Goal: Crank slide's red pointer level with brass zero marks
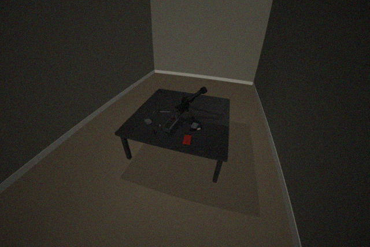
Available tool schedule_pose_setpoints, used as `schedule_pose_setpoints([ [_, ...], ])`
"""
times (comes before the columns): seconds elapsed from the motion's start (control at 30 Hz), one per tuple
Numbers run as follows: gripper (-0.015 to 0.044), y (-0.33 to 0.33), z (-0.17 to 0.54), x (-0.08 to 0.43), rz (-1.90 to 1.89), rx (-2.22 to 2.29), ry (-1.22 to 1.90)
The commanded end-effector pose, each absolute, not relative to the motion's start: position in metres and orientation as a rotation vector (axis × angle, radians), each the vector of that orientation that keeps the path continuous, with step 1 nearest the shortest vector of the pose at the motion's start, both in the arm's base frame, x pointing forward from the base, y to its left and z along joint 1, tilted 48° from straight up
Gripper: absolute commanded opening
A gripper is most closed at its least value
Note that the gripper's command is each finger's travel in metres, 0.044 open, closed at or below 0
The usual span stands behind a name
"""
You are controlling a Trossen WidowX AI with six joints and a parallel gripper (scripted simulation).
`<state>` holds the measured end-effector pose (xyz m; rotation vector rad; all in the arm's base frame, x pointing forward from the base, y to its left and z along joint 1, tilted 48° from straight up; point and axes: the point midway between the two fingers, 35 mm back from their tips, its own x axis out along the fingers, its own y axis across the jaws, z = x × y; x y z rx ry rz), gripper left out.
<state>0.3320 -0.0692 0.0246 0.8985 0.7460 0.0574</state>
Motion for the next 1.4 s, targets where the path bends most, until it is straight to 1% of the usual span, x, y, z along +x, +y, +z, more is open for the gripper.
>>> schedule_pose_setpoints([
  [0.0,0.0,-0.078,0.029,0.33,0.052,0.899,0.734],
  [1.37,0.0,-0.101,0.02,0.322,0.052,0.898,0.734],
])
